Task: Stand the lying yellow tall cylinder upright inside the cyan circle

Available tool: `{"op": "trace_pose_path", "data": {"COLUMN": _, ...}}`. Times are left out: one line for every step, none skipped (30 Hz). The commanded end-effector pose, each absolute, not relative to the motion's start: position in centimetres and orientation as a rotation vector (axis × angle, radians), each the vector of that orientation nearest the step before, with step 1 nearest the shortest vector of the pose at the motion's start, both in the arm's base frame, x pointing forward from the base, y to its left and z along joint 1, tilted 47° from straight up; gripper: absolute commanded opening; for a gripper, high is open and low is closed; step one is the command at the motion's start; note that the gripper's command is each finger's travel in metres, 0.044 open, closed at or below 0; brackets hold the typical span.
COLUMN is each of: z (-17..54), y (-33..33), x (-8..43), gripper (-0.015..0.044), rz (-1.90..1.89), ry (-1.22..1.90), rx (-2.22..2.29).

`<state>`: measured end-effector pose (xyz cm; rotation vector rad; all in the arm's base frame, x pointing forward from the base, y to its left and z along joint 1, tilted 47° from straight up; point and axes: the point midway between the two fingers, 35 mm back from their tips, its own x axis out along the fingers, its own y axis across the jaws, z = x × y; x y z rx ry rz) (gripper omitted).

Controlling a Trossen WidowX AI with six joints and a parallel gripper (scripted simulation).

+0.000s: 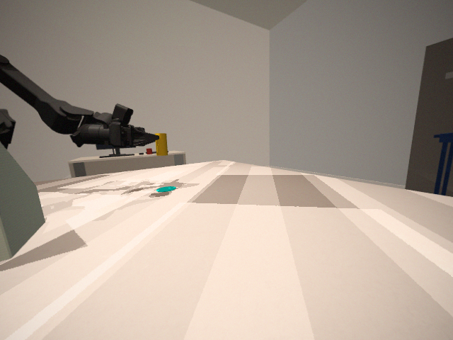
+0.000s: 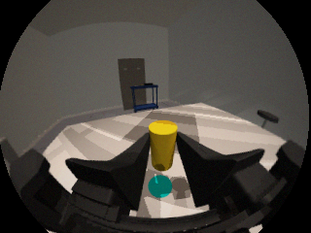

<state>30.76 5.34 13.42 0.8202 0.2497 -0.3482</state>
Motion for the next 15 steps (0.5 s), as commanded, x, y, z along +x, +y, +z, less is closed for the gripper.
{"op": "trace_pose_path", "data": {"z": 13.5, "y": 5.3, "x": 30.7, "gripper": 0.0105, "rz": -0.352, "ry": 0.243, "rx": 0.827}}
{"op": "trace_pose_path", "data": {"z": 13.5, "y": 5.3, "x": 30.7, "gripper": 0.0105, "rz": -0.352, "ry": 0.243, "rx": 0.827}}
{"op": "trace_pose_path", "data": {"z": 13.5, "y": 5.3, "x": 30.8, "gripper": 0.0105, "rz": -0.352, "ry": 0.243, "rx": 0.828}}
{"op": "trace_pose_path", "data": {"z": 13.4, "y": 5.4, "x": 30.8, "gripper": 0.0105, "rz": -0.353, "ry": 0.243, "rx": 0.828}}
{"op": "trace_pose_path", "data": {"z": 13.2, "y": 5.6, "x": 30.8, "gripper": 0.0105, "rz": -0.353, "ry": 0.244, "rx": 0.828}}
{"op": "trace_pose_path", "data": {"z": 13.0, "y": 5.8, "x": 30.9, "gripper": 0.0105, "rz": -0.353, "ry": 0.245, "rx": 0.829}}
{"op": "trace_pose_path", "data": {"z": 12.8, "y": 6.0, "x": 30.9, "gripper": 0.0105, "rz": -0.354, "ry": 0.246, "rx": 0.829}}
{"op": "trace_pose_path", "data": {"z": 12.6, "y": 6.3, "x": 31.0, "gripper": 0.0105, "rz": -0.354, "ry": 0.246, "rx": 0.83}}
{"op": "trace_pose_path", "data": {"z": 12.4, "y": 6.5, "x": 31.0, "gripper": 0.0105, "rz": -0.355, "ry": 0.247, "rx": 0.83}}
{"op": "trace_pose_path", "data": {"z": 12.2, "y": 6.7, "x": 31.1, "gripper": 0.0105, "rz": -0.355, "ry": 0.248, "rx": 0.83}}
{"op": "trace_pose_path", "data": {"z": 12.1, "y": 6.9, "x": 31.1, "gripper": 0.0105, "rz": -0.355, "ry": 0.248, "rx": 0.831}}
{"op": "trace_pose_path", "data": {"z": 11.9, "y": 7.1, "x": 31.1, "gripper": 0.0105, "rz": -0.355, "ry": 0.249, "rx": 0.831}}
{"op": "trace_pose_path", "data": {"z": 11.7, "y": 7.4, "x": 31.2, "gripper": 0.0105, "rz": -0.356, "ry": 0.249, "rx": 0.831}}
{"op": "trace_pose_path", "data": {"z": 11.4, "y": 7.6, "x": 31.2, "gripper": 0.0105, "rz": -0.356, "ry": 0.249, "rx": 0.831}}
{"op": "trace_pose_path", "data": {"z": 11.2, "y": 7.8, "x": 31.2, "gripper": 0.0105, "rz": -0.356, "ry": 0.25, "rx": 0.831}}
